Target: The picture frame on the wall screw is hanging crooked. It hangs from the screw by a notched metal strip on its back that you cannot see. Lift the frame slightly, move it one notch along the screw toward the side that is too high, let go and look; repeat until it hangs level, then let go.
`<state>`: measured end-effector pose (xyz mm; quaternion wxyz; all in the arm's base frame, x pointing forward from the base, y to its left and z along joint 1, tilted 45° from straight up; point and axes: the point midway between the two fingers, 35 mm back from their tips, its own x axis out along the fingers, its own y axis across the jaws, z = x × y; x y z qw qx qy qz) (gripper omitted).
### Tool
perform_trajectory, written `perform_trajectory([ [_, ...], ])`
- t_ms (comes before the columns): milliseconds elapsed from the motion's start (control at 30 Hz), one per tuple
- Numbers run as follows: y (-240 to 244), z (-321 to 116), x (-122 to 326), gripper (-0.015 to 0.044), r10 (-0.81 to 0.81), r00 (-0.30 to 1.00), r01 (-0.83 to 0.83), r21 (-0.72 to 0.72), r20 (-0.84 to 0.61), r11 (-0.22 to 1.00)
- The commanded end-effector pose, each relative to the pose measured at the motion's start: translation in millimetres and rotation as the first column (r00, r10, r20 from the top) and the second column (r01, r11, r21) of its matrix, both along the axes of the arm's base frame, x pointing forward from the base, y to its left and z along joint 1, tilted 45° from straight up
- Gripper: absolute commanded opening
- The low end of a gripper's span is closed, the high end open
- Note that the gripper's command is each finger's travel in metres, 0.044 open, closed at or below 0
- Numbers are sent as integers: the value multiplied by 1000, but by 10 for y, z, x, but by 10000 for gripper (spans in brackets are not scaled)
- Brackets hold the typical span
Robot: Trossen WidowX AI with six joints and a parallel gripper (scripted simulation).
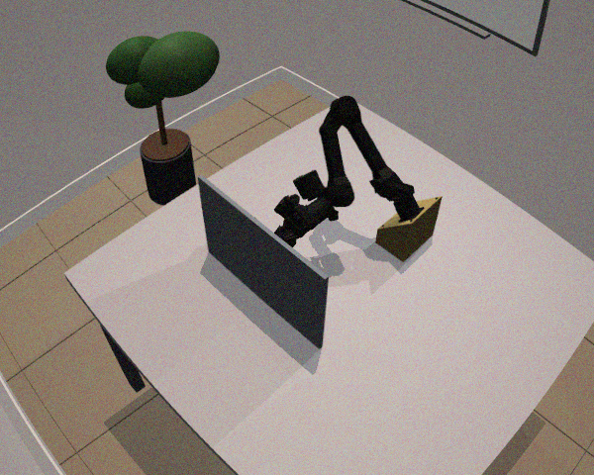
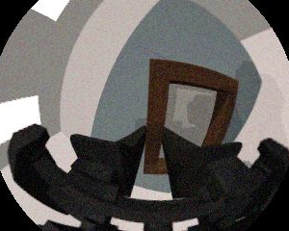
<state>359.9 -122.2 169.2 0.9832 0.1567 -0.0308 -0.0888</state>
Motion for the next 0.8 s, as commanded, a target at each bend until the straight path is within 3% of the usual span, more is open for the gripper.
perform_trajectory([
  [0,4,5,0,0,-6,1000,6,-2,1,1000],
  [767,74,24,13,0,-6,1000,6,-1,1,1000],
])
